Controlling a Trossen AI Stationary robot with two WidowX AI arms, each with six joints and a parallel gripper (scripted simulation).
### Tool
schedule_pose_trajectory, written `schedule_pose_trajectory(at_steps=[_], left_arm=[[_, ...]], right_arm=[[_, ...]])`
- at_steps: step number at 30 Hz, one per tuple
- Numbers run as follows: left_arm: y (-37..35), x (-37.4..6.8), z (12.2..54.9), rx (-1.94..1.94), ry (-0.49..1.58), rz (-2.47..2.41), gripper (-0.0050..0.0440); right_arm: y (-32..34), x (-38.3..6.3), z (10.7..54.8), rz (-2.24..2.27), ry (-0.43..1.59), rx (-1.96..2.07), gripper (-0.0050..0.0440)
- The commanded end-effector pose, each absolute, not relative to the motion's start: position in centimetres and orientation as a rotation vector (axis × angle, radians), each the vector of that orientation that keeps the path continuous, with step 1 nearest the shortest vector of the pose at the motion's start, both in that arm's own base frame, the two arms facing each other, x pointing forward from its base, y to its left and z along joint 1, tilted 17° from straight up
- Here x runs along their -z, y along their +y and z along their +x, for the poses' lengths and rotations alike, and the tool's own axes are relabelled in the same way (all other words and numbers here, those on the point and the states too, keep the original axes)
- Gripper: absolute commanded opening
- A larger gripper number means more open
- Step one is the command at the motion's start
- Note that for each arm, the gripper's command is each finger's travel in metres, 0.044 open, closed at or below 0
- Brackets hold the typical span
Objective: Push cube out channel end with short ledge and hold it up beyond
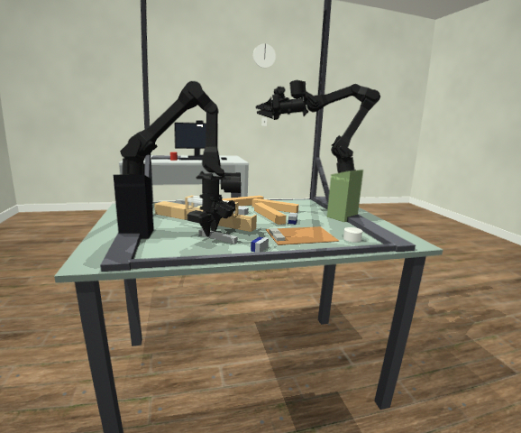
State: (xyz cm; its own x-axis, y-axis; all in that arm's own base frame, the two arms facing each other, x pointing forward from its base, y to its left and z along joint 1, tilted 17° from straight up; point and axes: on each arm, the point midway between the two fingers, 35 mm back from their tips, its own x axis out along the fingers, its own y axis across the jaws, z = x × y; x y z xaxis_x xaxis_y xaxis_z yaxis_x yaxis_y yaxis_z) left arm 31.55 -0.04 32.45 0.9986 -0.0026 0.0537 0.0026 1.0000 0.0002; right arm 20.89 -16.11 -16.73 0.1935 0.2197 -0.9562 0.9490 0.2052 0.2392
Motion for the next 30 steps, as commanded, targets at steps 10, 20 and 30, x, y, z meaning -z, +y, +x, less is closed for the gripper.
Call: schedule_pose_trajectory(at_steps=[10, 20, 30], left_arm=[[0.0, -33.1, 31.4, 0.001, -0.071, 0.003, 0.0400], [0.0, -33.1, 31.4, 0.001, -0.071, 0.003, 0.0400], [0.0, -33.1, 31.4, 0.001, -0.071, 0.003, 0.0400]], right_arm=[[-16.3, 17.1, 21.4, 1.269, 1.271, 0.776, 0.0000], [-16.4, 16.9, 21.4, 1.269, 1.271, 0.776, 0.0000], [-16.6, 15.7, 21.1, 1.267, 1.269, 0.776, 0.0000]])
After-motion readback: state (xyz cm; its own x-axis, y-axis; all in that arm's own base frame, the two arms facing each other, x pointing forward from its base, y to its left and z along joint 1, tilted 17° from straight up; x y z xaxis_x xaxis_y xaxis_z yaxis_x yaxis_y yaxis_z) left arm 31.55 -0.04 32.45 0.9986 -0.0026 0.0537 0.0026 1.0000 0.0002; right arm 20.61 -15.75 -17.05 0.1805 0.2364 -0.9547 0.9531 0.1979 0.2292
